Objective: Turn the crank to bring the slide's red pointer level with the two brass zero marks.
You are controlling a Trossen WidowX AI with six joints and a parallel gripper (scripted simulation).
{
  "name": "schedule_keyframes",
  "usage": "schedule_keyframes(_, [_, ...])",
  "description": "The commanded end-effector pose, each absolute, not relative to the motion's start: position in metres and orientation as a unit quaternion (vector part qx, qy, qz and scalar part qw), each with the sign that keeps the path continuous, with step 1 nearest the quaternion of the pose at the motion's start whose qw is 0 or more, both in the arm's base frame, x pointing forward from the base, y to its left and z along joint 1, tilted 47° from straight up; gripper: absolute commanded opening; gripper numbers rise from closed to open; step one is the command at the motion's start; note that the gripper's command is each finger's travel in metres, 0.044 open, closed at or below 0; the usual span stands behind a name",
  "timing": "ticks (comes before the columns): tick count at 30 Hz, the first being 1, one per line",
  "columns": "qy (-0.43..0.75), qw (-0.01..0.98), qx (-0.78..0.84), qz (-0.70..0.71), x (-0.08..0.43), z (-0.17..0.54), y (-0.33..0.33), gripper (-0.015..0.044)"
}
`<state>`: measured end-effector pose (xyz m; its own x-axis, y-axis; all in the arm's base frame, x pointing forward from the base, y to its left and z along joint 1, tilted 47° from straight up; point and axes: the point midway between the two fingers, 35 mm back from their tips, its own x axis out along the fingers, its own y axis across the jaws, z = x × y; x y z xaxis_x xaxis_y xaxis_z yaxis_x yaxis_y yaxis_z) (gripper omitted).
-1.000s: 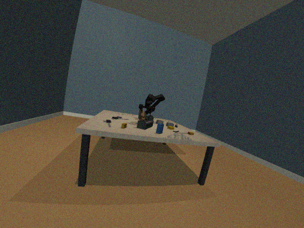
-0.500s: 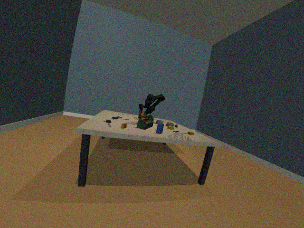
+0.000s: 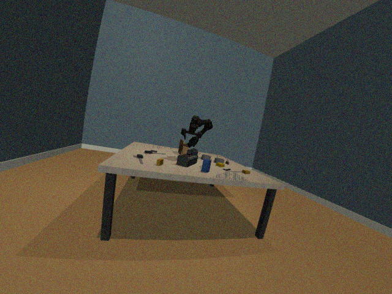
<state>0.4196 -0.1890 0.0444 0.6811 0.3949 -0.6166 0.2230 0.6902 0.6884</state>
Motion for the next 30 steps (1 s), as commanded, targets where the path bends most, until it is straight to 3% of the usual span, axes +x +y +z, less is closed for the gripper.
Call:
schedule_keyframes(1, [0.403,0.823,0.400,0.028,0.411,0.059,-0.179,0.0440])
schedule_keyframes(30, [0.410,0.773,0.467,-0.129,0.339,0.103,-0.117,0.0440])
